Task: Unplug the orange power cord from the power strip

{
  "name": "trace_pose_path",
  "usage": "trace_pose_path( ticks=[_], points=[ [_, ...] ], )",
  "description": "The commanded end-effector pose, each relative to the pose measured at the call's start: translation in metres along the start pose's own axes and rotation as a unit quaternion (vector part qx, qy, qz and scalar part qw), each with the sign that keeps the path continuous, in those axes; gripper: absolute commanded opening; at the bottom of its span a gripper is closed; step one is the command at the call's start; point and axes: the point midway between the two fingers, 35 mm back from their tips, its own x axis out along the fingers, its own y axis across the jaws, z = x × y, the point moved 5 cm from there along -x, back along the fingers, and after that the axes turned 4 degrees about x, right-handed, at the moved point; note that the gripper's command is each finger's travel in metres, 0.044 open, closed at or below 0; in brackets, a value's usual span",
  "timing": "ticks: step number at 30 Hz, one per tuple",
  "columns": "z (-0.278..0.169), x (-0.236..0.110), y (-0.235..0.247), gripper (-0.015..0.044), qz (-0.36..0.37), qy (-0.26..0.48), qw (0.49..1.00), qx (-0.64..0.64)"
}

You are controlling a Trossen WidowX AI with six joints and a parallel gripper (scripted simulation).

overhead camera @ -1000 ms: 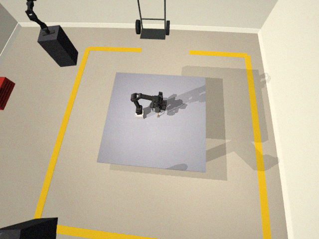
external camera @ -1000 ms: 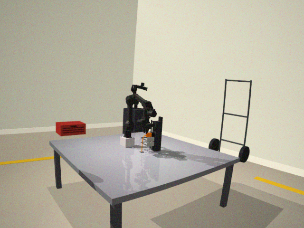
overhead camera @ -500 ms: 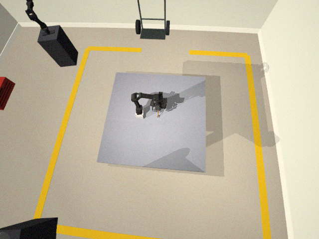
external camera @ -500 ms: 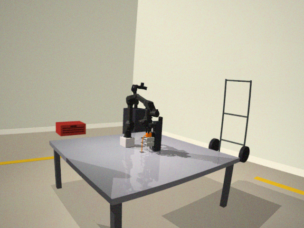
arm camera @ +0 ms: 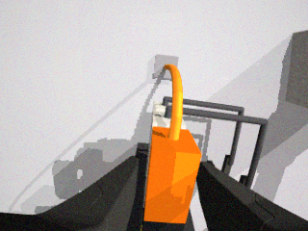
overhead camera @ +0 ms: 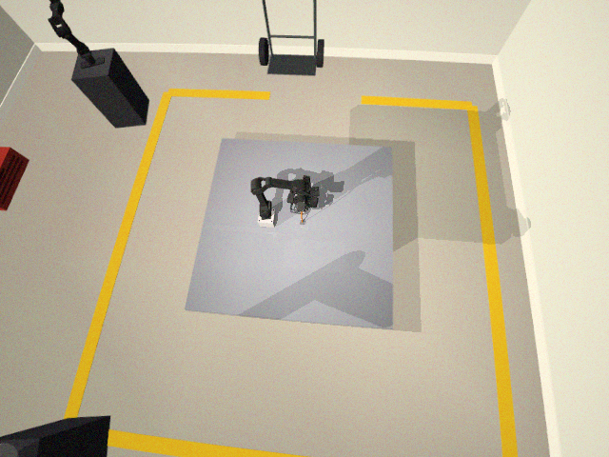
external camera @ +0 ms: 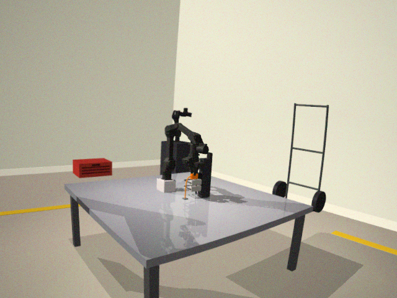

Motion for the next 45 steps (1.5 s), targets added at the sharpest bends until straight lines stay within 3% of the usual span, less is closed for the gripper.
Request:
trace_pose_path(
  ticks=[1, 5, 9, 17, 45],
  points=[
    [0.000, 0.004, -0.001, 0.0160, -0.003, -0.001, 1.000, 0.003],
    [0.000, 0.004, -0.001, 0.0160, -0.003, -0.001, 1.000, 0.003],
    [0.000, 0.001, 0.000, 0.0055, -0.001, 0.000, 1.000, 0.000],
    [0.000, 0.001, 0.000, 0.0002, -0.001, 0.000, 1.000, 0.000],
    [0.041, 0.002, 0.004, 0.0000, -0.002, -0.003, 1.000, 0.001]
  ],
)
